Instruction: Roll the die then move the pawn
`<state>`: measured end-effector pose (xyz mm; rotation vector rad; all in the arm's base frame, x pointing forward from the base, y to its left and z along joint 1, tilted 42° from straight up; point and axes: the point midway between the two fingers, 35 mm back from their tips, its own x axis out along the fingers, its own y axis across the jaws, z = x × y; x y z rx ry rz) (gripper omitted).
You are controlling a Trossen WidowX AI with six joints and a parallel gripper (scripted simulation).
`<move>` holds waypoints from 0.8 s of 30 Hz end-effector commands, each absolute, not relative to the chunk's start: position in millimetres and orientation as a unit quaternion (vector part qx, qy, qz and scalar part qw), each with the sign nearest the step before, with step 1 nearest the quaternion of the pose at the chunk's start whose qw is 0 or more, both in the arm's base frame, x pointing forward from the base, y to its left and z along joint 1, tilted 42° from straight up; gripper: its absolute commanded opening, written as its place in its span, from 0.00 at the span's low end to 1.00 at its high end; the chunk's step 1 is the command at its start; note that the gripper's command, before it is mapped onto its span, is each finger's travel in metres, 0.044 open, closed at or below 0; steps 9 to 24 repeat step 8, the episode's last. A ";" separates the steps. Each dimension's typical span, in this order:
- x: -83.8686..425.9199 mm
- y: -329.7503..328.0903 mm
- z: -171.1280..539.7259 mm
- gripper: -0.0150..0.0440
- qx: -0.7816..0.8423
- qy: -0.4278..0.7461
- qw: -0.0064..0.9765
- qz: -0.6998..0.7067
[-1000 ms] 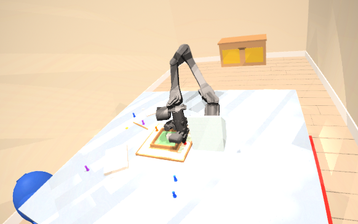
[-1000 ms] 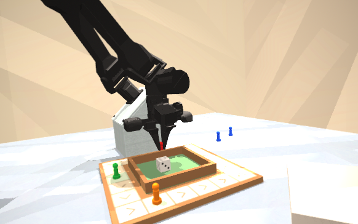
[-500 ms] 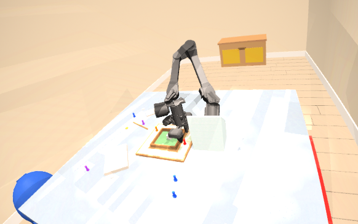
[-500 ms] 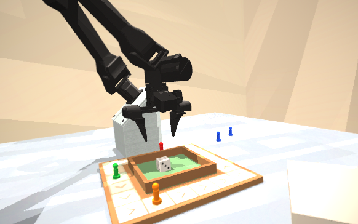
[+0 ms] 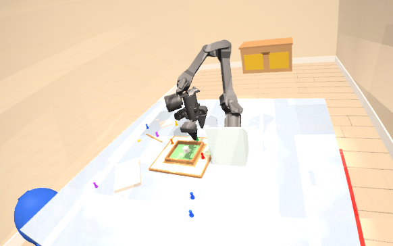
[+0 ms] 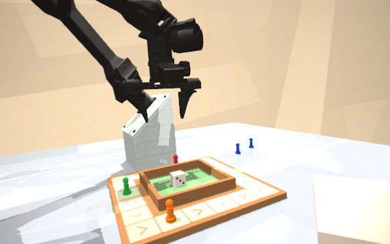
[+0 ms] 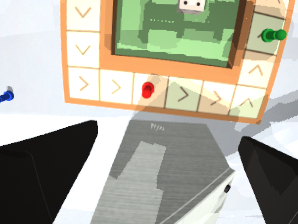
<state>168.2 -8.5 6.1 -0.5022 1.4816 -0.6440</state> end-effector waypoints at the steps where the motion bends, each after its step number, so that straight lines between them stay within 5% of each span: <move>1: 169.3 -1.6 21.7 1.00 -0.215 0.654 0.668 -0.284; 24: 169.5 -5.2 13.2 1.00 -0.220 0.653 0.666 -0.284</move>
